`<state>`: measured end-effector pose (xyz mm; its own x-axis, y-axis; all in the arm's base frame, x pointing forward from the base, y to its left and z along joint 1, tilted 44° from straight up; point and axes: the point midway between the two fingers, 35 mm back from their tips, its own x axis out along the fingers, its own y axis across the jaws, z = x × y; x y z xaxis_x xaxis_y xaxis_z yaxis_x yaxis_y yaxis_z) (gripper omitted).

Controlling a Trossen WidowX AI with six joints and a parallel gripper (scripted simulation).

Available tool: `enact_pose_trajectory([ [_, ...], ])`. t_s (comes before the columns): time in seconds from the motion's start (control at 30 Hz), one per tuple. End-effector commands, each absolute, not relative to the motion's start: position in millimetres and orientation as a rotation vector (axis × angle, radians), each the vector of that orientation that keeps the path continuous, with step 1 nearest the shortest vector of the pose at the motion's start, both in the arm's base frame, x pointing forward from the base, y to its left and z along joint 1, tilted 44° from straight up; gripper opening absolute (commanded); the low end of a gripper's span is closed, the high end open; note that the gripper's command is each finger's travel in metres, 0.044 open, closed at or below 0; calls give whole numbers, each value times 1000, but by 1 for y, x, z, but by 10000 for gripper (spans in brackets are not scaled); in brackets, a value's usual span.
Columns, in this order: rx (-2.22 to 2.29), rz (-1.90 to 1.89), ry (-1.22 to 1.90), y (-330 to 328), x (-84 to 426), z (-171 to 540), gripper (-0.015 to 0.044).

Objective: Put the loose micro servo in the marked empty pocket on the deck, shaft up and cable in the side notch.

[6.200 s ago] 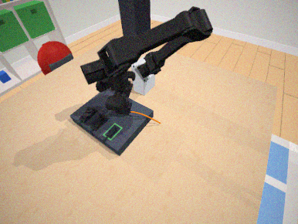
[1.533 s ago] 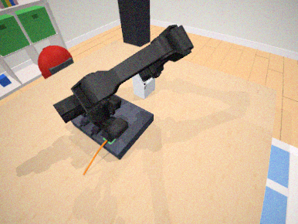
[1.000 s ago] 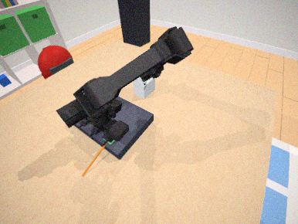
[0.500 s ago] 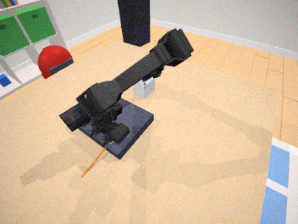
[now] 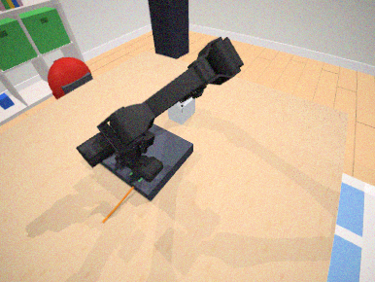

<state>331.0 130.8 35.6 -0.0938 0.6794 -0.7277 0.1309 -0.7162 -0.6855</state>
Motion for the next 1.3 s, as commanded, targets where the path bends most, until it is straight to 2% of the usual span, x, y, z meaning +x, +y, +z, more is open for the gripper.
enact_pose_trajectory([
  [0.0,-1785,1861,-879,129,331,38,187],
  [0.3,-1785,1863,-878,104,328,59,187],
  [0.43,-1784,1862,-866,88,310,69,292],
  [0.63,-1783,1869,-871,49,242,100,440],
  [1.27,-1791,1856,-869,16,237,137,440],
])
